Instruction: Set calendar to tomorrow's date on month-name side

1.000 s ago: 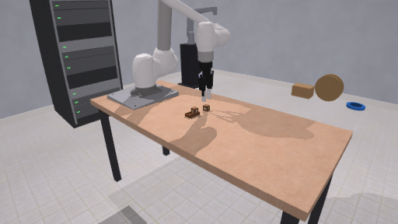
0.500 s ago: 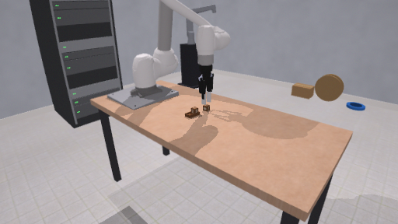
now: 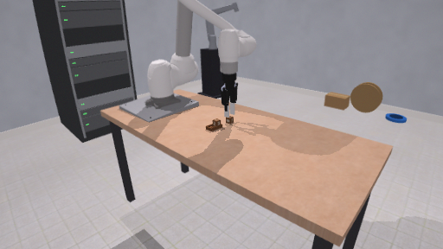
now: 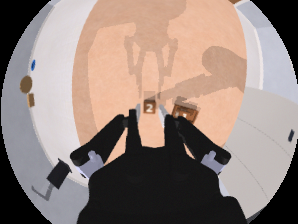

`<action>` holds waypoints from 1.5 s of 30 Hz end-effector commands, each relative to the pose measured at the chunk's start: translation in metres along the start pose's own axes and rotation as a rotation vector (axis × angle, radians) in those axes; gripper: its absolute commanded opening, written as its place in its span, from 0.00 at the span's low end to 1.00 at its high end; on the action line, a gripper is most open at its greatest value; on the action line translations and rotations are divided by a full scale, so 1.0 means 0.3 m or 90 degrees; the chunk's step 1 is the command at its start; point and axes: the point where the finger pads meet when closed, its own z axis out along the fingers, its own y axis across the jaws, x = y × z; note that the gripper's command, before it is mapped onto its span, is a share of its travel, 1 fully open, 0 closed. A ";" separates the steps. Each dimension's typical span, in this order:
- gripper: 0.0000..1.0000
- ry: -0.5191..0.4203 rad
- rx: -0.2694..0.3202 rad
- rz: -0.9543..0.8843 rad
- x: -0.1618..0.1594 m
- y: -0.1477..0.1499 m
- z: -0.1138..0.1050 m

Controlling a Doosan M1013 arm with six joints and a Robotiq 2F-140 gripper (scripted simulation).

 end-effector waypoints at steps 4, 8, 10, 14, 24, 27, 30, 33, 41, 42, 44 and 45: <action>0.29 0.000 0.000 0.000 0.000 0.000 0.000; 0.29 0.000 0.000 0.000 0.000 0.000 0.000; 0.29 0.000 0.000 0.000 0.000 0.000 0.000; 0.29 0.000 0.000 0.000 0.000 0.000 0.000; 0.29 0.000 0.000 0.000 0.000 0.000 0.000; 0.29 0.000 0.000 0.000 0.000 0.000 0.000; 0.29 0.000 0.000 0.000 0.000 0.000 0.000; 0.29 0.000 0.000 0.000 0.000 0.000 0.000; 0.29 0.000 0.000 0.000 0.000 0.000 0.006; 0.29 0.000 0.000 0.000 0.000 0.000 0.009; 0.29 0.000 0.000 0.000 0.000 0.000 0.017; 0.29 0.000 0.000 0.000 0.000 0.000 0.022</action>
